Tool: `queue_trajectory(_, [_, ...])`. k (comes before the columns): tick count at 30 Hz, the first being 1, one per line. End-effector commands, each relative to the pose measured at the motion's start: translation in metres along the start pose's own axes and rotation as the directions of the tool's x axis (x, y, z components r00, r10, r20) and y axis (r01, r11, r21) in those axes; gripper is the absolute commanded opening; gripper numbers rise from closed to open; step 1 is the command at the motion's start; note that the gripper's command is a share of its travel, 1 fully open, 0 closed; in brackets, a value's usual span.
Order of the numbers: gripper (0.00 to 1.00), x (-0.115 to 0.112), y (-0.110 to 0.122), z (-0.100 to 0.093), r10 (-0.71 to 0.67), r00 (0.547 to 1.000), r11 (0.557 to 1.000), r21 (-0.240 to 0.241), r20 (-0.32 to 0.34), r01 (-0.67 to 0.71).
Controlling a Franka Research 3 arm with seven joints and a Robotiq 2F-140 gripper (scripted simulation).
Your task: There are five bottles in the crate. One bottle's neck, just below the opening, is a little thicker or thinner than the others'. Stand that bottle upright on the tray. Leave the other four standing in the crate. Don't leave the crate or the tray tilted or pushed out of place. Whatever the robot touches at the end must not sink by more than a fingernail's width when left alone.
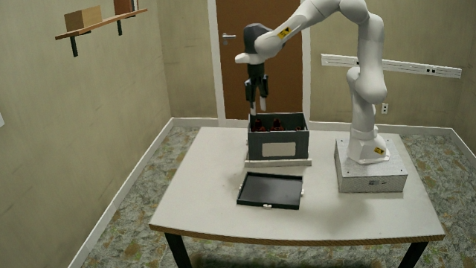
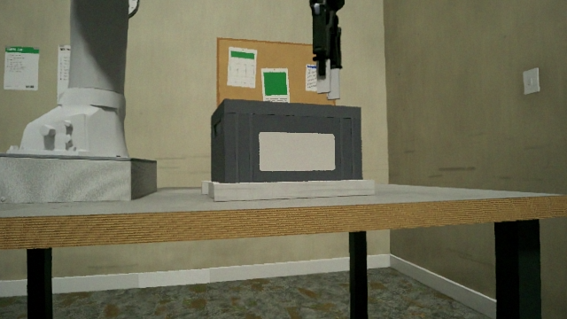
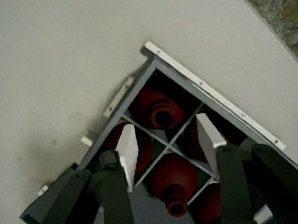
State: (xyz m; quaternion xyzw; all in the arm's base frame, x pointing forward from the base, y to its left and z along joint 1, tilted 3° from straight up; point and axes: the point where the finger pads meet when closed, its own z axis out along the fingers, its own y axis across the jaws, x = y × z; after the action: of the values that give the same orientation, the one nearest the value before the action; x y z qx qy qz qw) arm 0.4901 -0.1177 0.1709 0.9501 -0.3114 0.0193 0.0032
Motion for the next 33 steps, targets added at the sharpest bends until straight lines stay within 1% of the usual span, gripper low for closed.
queue_trajectory(1, [0.44,0.001,-0.001,0.006,-0.005,1.0,1.0,0.006,-0.004,0.005])
queue_trajectory(8, [0.44,0.001,-0.001,0.014,-0.005,1.0,1.0,0.006,-0.004,0.005])
queue_trajectory(17, [0.44,0.001,-0.001,0.018,-0.005,1.0,1.0,0.006,-0.004,0.005])
queue_trajectory(33, [0.44,0.001,-0.001,0.02,-0.005,1.0,1.0,0.006,-0.004,0.005])
